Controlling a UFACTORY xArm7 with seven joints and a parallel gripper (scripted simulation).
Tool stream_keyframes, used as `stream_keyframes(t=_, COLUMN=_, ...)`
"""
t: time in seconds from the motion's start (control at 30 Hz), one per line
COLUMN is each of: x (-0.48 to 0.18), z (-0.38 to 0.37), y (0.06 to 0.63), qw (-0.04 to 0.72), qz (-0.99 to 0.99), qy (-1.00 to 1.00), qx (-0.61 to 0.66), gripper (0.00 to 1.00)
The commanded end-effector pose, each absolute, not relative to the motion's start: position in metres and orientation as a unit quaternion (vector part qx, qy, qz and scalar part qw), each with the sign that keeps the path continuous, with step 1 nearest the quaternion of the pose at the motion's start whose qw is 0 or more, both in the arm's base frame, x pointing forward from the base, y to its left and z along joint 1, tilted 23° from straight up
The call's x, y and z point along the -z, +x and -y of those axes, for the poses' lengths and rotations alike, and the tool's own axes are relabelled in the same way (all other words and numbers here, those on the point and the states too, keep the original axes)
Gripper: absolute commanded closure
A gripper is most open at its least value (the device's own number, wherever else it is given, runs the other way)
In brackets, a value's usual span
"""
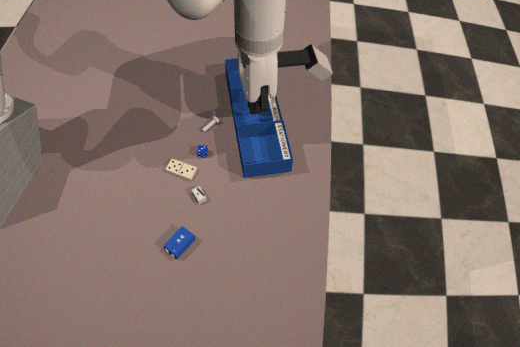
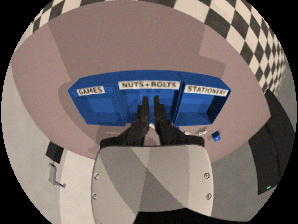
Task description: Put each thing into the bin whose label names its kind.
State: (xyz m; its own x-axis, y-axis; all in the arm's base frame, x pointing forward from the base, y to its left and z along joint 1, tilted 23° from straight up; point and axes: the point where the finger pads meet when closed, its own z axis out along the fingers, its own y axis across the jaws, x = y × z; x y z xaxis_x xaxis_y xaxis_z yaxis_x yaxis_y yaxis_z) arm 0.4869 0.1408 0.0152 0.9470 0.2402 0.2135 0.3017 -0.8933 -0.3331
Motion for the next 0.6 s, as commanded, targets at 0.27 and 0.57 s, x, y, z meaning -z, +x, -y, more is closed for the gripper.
stream_keyframes(t=0.27, x=-0.029, z=-0.135, y=0.487, qw=0.183, qz=0.139, qy=-0.969, qx=0.086, gripper=0.93)
stream_keyframes(t=0.57, x=-0.052, z=-0.125, y=0.484, qw=0.183, qz=0.139, qy=-0.969, qx=0.086, gripper=0.93)
